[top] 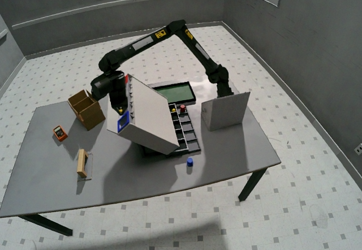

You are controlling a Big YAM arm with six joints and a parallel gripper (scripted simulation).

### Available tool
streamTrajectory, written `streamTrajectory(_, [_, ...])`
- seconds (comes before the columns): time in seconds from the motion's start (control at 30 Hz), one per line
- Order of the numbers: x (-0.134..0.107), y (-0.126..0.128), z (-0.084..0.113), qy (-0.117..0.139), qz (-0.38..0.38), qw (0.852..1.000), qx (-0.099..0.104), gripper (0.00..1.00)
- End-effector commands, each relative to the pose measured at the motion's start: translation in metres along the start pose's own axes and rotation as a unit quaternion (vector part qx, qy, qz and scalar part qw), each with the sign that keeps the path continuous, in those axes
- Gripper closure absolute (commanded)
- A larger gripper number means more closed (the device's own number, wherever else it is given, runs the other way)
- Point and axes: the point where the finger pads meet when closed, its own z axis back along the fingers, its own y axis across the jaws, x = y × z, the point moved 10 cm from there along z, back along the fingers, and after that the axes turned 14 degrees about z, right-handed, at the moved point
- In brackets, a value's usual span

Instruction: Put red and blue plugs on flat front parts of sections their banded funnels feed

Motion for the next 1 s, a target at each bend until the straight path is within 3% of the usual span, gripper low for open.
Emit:
streamTrajectory(0.0, [0.0189, -0.0122, 0.0006, -0.002, -0.007, 1.0, 0.002, 1.0])
streamTrajectory(0.97, [0.0191, -0.0082, 0.0052, -0.006, -0.006, 1.0, 0.002, 1.0])
